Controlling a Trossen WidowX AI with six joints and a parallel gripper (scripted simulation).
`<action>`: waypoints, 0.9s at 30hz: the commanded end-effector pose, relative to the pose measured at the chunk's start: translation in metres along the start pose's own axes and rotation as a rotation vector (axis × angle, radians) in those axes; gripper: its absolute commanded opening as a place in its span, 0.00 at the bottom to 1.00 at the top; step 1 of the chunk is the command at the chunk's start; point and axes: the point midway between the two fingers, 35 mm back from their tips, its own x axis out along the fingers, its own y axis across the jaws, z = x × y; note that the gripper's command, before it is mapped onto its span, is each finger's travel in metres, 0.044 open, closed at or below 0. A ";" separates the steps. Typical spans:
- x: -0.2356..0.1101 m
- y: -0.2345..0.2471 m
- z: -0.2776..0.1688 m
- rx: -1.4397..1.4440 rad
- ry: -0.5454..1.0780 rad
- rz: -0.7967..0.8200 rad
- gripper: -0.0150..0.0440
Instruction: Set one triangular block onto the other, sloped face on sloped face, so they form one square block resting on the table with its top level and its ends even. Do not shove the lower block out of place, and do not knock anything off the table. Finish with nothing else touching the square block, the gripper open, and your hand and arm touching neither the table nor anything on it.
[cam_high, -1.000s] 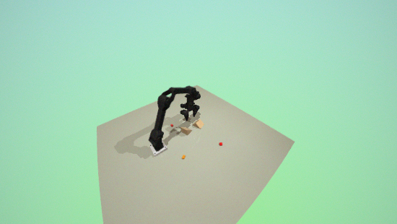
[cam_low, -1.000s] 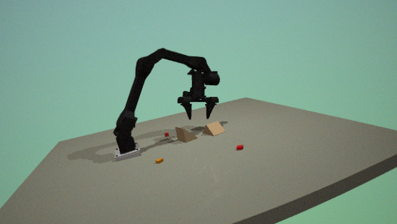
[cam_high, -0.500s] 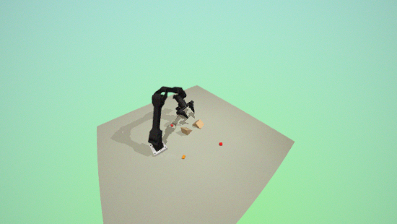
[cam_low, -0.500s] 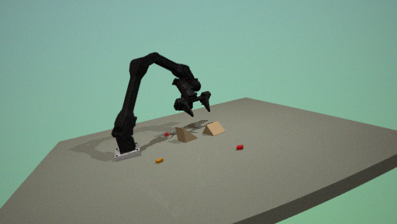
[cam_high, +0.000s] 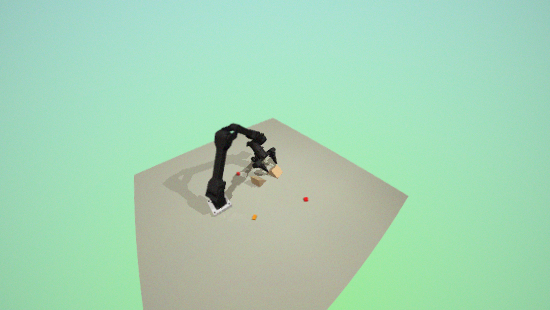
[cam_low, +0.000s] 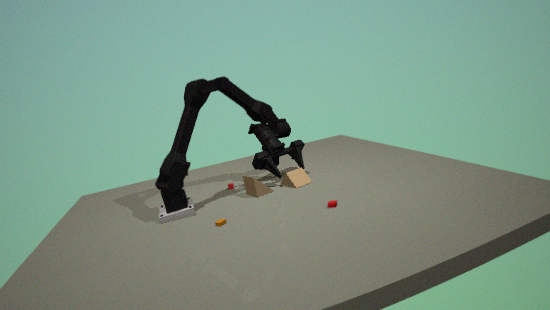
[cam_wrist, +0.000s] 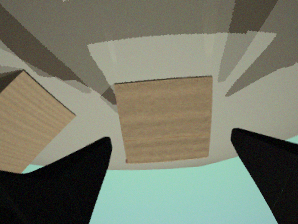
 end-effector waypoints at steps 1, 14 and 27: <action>0.027 0.005 0.000 -0.017 0.012 0.005 1.00; 0.028 0.004 0.000 -0.017 0.012 0.005 1.00; 0.027 0.003 0.000 -0.012 0.009 0.003 0.69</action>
